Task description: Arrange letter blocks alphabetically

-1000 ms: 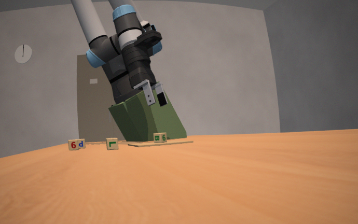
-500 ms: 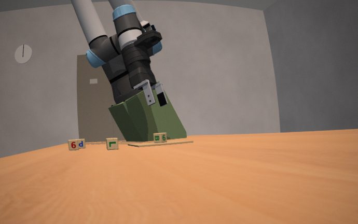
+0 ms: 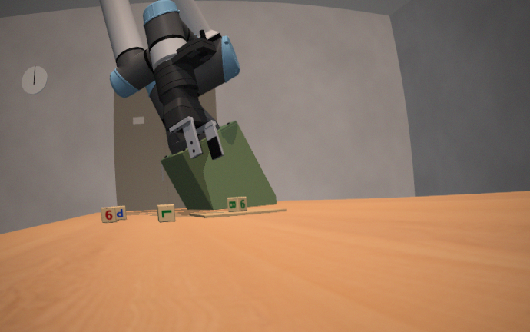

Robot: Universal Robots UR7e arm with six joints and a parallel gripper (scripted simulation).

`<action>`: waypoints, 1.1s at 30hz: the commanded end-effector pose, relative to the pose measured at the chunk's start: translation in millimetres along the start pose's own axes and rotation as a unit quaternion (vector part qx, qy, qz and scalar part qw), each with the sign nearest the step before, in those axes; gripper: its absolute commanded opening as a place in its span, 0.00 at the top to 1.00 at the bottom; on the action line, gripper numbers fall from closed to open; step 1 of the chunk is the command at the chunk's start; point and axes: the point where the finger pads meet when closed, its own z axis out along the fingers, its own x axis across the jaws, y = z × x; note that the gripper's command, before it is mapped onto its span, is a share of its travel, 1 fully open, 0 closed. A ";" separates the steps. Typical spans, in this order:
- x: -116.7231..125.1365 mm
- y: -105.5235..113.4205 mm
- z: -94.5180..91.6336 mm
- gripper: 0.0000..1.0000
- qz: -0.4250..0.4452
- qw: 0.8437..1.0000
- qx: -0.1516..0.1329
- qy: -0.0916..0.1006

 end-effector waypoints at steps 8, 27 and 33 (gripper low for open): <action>99.9 12.2 -5.3 0.00 -0.003 1.000 0.001 -0.002; 96.7 12.0 -4.0 0.00 -0.004 1.000 0.000 -0.004; 96.7 12.0 -4.0 0.00 -0.004 1.000 0.000 -0.004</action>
